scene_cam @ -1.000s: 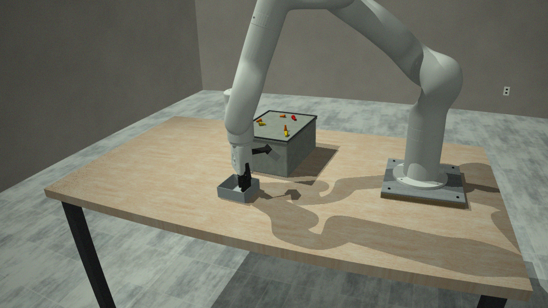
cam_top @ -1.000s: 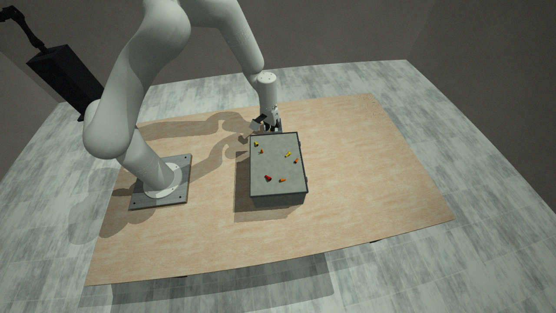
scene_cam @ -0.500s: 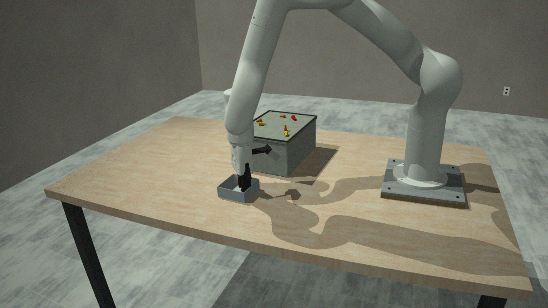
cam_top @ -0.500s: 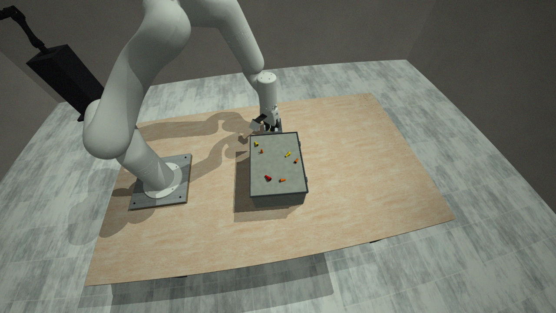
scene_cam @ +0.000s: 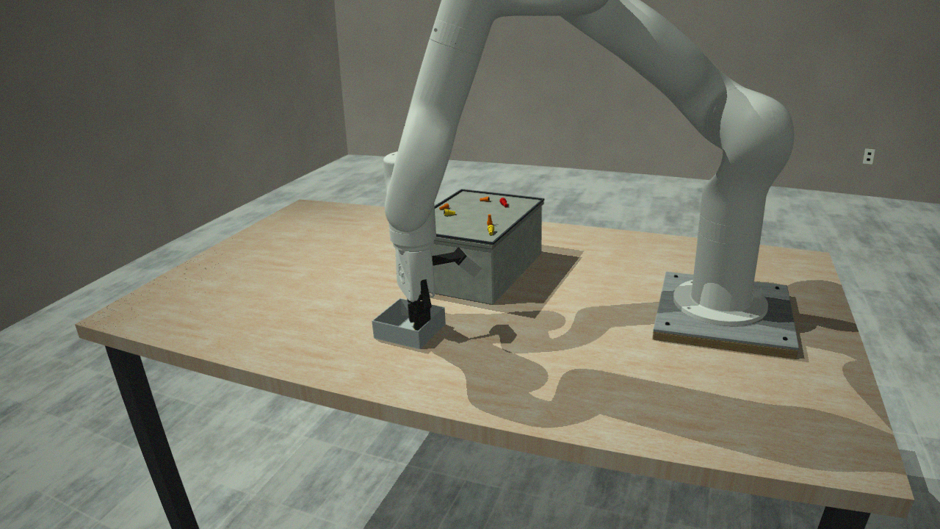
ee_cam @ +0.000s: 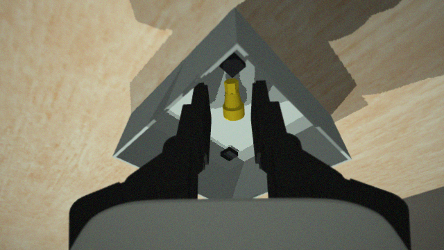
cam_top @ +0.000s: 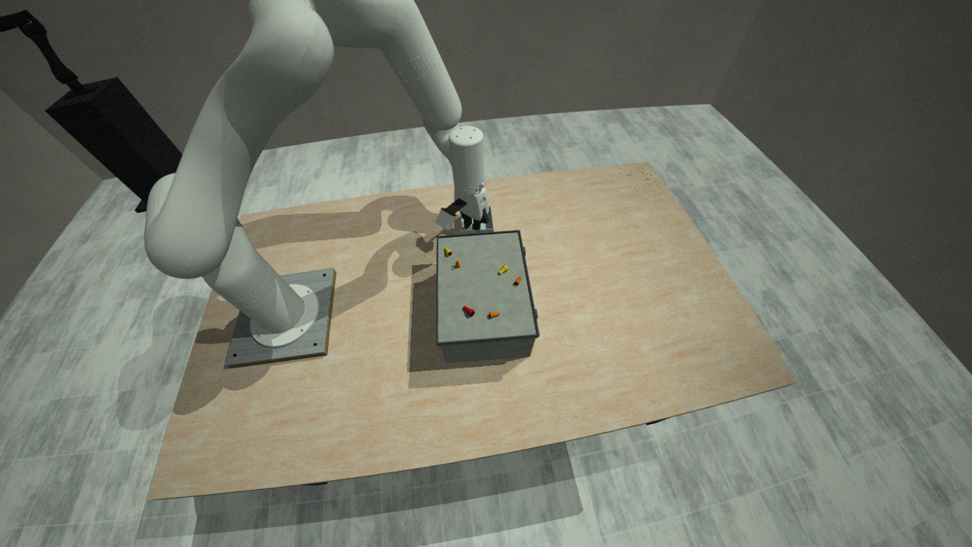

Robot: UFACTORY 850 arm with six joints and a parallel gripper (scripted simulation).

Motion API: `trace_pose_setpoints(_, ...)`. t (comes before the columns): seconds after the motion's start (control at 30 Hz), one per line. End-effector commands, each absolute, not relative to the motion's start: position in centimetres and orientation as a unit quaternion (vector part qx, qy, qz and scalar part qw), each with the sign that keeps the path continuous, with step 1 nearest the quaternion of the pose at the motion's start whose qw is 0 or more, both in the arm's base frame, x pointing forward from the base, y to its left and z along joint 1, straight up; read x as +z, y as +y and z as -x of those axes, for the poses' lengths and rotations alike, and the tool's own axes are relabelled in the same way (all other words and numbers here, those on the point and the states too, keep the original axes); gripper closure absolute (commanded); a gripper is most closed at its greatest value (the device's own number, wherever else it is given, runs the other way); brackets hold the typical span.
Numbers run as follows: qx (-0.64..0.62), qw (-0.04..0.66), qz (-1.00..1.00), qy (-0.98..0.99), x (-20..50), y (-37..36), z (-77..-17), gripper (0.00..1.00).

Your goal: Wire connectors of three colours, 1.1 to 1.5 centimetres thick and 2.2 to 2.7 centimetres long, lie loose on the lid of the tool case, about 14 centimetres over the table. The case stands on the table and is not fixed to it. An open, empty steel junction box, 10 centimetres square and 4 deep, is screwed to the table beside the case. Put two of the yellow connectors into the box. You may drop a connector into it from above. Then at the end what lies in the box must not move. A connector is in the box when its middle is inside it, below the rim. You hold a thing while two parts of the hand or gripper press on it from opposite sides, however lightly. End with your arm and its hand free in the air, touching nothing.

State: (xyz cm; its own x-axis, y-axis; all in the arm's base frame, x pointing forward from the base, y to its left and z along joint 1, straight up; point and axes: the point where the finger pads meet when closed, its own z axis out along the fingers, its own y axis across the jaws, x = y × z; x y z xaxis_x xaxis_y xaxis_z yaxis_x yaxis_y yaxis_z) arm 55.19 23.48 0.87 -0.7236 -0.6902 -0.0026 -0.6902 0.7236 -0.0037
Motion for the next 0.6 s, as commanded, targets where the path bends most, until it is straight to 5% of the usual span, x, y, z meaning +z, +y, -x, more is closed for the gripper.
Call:
trace_pose_setpoints(0.0,-0.001,0.003,0.372,0.928,1.2,23.5,-55.3,0.71)
trace_pose_setpoints(0.57,-0.001,0.003,0.372,0.928,18.0,23.5,-55.2,0.71)
